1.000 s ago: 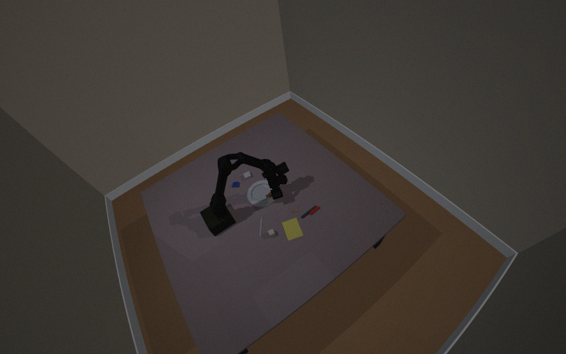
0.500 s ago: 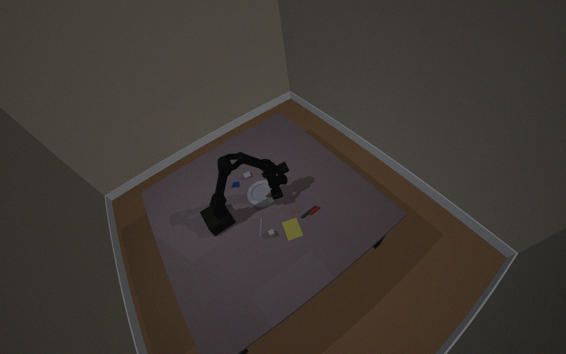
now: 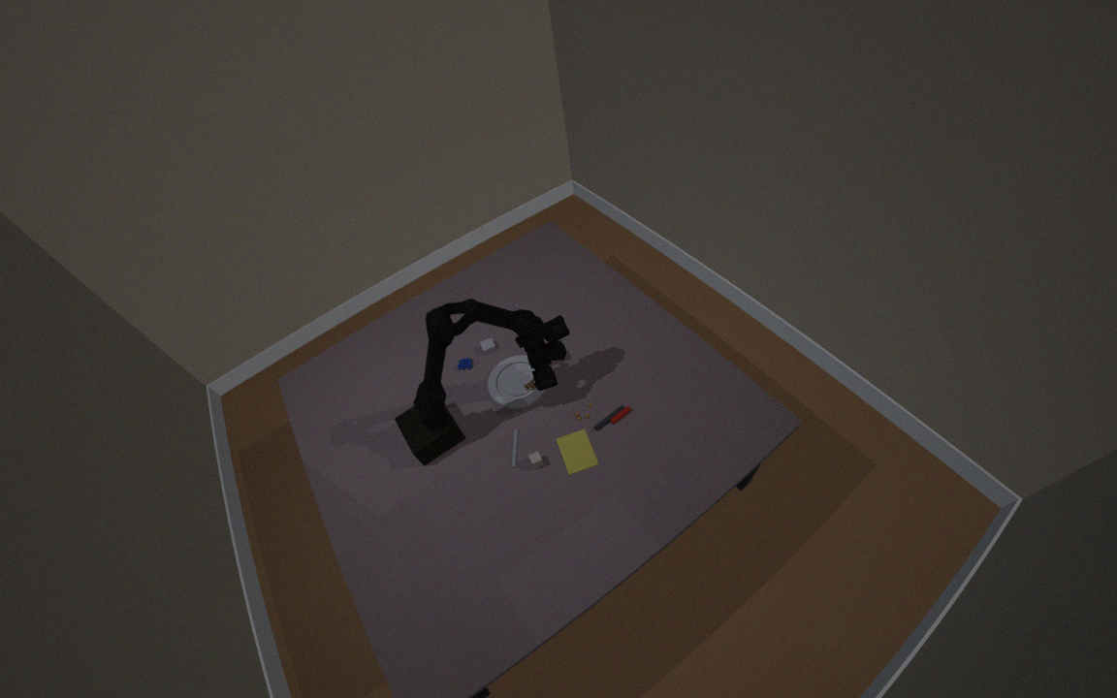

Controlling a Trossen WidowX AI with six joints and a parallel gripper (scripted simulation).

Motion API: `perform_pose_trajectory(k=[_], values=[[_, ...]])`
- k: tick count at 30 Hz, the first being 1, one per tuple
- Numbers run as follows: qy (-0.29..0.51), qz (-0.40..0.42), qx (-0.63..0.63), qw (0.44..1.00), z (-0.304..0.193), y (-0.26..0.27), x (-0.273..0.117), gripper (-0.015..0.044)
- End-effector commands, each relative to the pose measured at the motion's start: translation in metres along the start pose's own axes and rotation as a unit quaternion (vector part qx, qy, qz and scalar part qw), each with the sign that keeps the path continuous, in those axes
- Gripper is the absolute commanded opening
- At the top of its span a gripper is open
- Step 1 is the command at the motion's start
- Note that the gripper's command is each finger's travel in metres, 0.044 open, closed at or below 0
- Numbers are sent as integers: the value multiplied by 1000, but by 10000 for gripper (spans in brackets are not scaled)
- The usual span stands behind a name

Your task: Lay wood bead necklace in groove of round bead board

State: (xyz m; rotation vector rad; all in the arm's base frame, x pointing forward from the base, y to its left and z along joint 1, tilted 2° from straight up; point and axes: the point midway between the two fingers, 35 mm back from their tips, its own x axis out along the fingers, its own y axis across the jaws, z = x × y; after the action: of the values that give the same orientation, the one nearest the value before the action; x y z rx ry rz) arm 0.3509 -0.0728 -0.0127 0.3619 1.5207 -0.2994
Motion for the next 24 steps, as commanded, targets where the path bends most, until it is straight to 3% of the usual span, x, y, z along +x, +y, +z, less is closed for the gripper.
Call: perform_pose_trajectory(k=[1,24], values=[[-2,-1,-3,1000,1,0,-8,0],[0,0,-3,1000,-45,21,-3,0]])
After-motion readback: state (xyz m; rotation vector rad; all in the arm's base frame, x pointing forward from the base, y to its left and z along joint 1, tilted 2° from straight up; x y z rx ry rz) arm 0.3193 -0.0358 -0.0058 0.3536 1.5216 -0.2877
